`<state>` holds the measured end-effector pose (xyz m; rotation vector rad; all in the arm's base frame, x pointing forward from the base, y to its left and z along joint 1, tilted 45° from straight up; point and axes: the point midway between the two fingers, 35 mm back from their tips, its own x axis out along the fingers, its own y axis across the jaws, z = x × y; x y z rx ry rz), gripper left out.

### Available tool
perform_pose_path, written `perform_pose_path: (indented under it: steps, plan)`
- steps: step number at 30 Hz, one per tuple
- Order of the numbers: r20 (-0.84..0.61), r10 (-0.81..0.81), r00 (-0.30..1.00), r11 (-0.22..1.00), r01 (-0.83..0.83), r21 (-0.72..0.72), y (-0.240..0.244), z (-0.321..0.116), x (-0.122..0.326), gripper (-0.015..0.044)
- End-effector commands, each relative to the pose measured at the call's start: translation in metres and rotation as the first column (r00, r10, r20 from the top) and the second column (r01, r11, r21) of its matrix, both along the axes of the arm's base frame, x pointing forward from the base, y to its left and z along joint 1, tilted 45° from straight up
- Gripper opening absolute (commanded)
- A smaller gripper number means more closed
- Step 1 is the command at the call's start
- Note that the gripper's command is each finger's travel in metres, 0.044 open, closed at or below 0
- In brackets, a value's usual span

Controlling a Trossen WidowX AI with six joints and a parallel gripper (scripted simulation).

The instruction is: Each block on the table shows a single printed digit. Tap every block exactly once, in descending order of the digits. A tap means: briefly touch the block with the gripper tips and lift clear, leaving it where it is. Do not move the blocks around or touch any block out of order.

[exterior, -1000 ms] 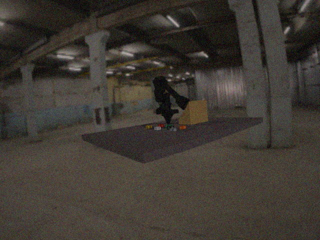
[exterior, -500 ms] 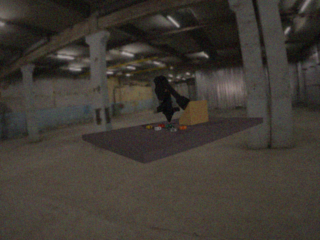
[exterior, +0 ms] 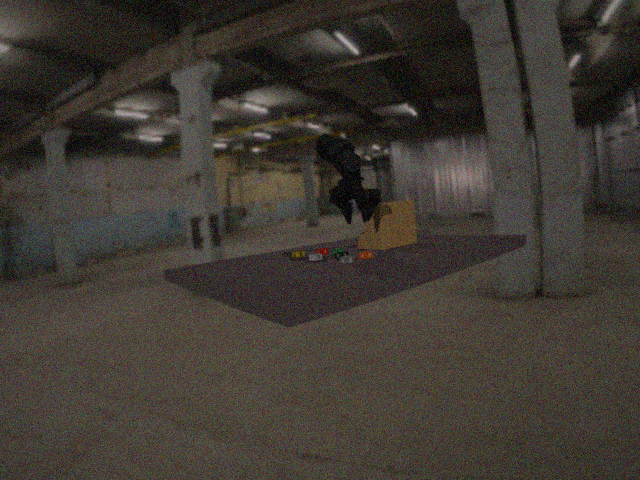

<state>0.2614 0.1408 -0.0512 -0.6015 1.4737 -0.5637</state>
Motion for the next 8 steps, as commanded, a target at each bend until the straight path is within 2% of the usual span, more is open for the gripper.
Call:
perform_pose_path:
  steps: [1, 3, 8]
  plan:
    - [-0.008, -0.005, 1.000, 1.000, 0.005, -0.017, 0.043, -0.027, -0.014, 0.0400]
    - [-0.006, -0.007, 1.000, 1.000, 0.007, -0.025, 0.059, -0.037, -0.022, 0.0400]
    - [-0.006, -0.008, 1.000, 1.000, 0.008, -0.026, 0.061, -0.039, -0.023, 0.0400]
